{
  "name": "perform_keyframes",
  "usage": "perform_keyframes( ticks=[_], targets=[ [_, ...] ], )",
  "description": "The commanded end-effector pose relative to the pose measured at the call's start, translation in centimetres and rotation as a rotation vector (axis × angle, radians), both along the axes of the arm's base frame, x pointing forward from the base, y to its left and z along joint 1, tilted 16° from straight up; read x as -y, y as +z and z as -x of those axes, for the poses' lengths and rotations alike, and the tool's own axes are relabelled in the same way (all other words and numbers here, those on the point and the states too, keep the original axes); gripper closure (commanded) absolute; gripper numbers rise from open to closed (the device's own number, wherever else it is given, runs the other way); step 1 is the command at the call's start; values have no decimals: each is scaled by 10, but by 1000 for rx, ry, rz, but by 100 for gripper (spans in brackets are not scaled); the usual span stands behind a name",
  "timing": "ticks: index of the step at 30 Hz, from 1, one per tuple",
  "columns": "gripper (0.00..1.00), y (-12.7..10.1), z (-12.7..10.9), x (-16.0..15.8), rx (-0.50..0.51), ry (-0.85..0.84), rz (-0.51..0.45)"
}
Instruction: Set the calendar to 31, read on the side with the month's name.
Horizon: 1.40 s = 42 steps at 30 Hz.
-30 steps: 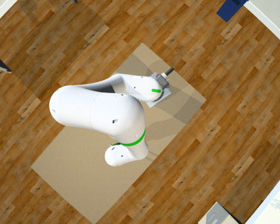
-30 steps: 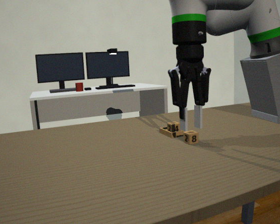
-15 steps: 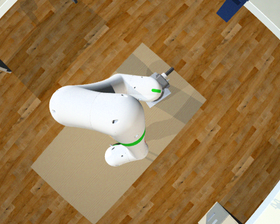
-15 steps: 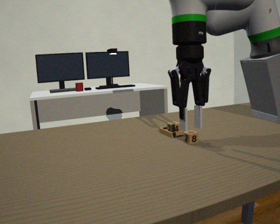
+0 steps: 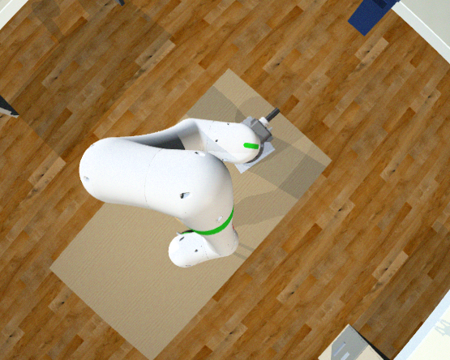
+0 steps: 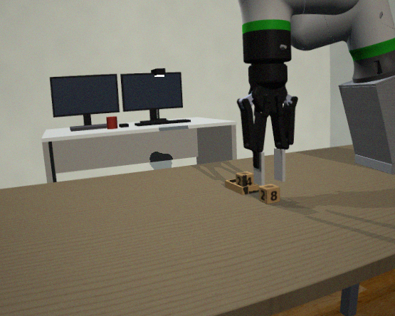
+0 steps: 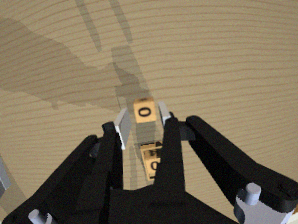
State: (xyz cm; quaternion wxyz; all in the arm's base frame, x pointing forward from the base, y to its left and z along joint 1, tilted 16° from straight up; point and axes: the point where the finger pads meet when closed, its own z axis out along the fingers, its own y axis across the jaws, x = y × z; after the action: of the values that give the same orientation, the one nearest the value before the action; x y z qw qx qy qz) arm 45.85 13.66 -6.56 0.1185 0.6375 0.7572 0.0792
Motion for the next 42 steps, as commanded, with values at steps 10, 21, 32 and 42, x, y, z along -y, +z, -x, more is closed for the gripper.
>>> perform_keyframes(
  ticks=[10,21,32,42],
  targets=[
    [71,0,0,0,0,0,0],
    [71,-10,-3,0,0,0,0],
    [71,-25,-7,1,0,0,0],
    [71,-29,-9,1,0,0,0]
  ],
)
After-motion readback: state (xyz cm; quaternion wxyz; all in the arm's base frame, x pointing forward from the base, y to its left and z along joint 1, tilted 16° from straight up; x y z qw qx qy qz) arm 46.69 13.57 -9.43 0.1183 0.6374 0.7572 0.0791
